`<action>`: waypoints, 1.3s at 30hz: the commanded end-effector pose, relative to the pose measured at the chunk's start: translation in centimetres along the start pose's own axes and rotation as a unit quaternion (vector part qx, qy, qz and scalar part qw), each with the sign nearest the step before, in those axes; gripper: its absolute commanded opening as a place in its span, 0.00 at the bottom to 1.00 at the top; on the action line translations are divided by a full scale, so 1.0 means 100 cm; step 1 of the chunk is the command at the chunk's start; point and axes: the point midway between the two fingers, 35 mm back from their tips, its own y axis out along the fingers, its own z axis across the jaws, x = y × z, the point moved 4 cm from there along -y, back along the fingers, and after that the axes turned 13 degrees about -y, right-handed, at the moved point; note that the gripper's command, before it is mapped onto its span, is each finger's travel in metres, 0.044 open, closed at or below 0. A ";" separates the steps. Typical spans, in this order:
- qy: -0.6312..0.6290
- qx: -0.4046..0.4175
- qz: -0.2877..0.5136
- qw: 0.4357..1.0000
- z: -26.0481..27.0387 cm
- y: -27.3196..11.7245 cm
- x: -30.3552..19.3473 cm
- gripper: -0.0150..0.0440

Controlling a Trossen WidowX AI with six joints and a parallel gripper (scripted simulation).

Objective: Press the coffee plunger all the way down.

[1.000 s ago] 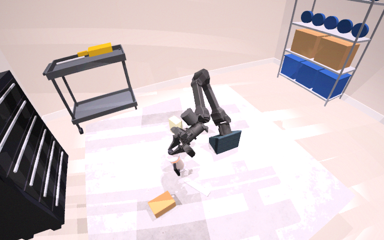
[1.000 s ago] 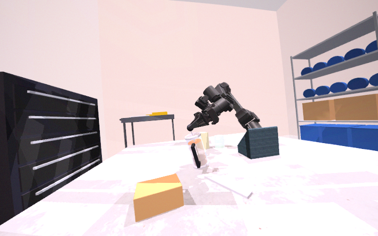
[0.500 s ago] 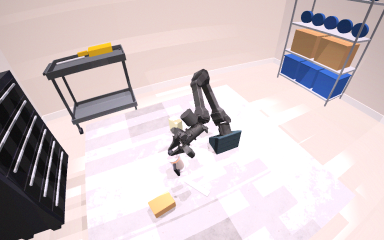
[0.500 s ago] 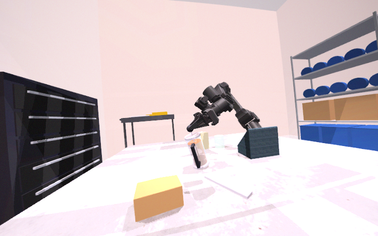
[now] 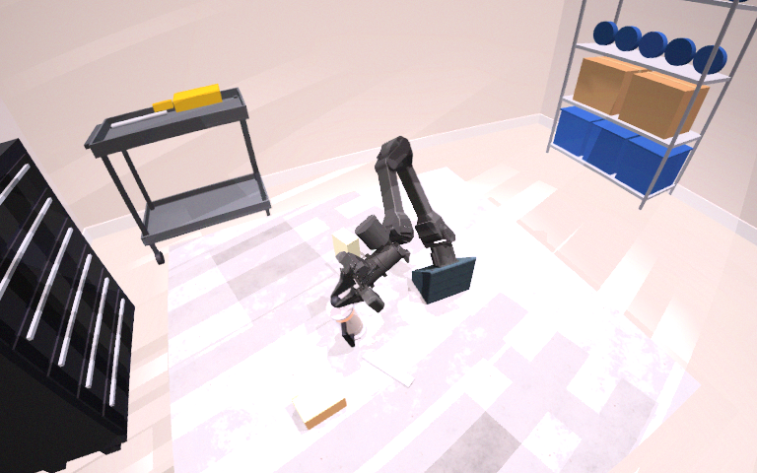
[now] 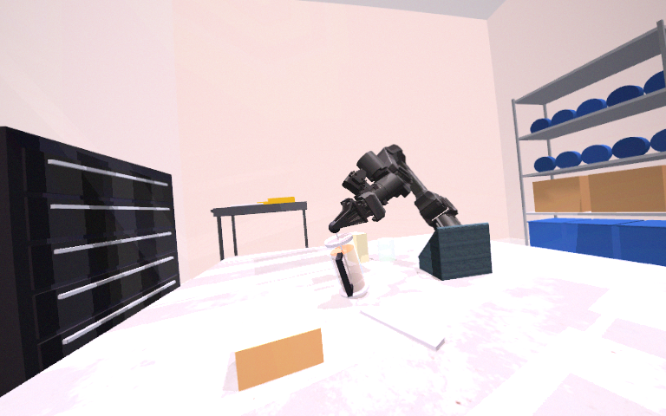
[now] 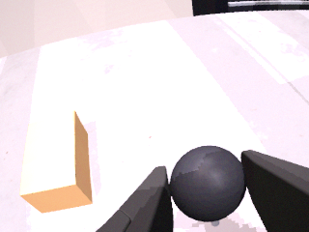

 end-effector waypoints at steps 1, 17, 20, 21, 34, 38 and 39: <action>0.000 0.000 0.000 1.000 0.000 0.000 0.000 0.46; 0.000 0.000 0.000 1.000 0.000 0.000 0.000 0.95; 0.000 0.000 0.000 1.000 0.000 0.000 0.000 1.00; 0.000 0.000 0.000 1.000 0.000 0.000 0.000 1.00; -0.003 0.003 0.007 1.000 -0.022 -0.072 0.041 1.00; -0.003 0.002 0.007 1.000 -0.025 -0.079 0.042 1.00; -0.003 0.002 0.007 1.000 -0.025 -0.079 0.042 1.00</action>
